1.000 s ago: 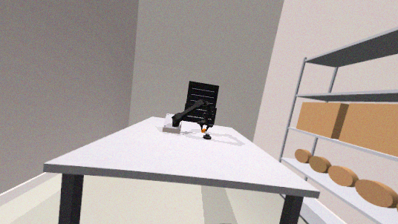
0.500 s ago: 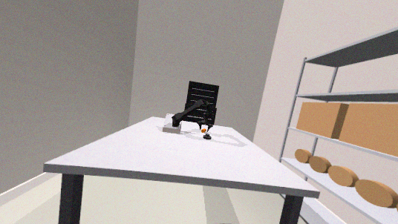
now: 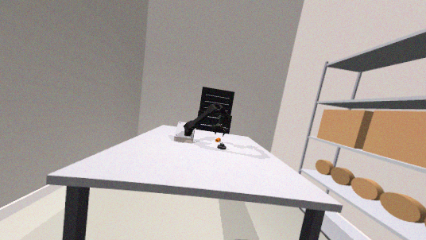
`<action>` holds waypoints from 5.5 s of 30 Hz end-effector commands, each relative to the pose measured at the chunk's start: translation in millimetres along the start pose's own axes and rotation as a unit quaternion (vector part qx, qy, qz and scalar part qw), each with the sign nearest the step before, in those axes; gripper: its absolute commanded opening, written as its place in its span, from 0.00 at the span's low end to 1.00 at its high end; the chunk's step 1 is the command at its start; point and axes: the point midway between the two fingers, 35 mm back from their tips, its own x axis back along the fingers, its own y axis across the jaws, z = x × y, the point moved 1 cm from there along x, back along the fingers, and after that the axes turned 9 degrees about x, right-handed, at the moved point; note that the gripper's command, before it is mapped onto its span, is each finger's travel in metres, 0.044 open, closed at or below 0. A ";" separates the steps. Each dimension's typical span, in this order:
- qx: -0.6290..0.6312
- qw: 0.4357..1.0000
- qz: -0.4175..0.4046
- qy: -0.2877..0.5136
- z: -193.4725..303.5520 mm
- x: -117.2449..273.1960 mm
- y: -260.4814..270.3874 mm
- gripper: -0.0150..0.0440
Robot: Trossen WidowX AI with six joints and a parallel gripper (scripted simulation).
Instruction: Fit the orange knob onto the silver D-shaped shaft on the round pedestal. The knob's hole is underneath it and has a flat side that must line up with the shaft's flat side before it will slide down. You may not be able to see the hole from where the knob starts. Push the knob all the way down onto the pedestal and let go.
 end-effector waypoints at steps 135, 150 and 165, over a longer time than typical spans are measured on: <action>0.989 -0.001 -0.148 -0.025 -5.0 -51.3 -1.9 0.56; 0.961 -0.002 -0.272 -0.044 -22.9 -47.5 -4.9 0.56; 0.919 -0.004 -0.390 -0.063 -41.2 -48.4 -8.0 0.56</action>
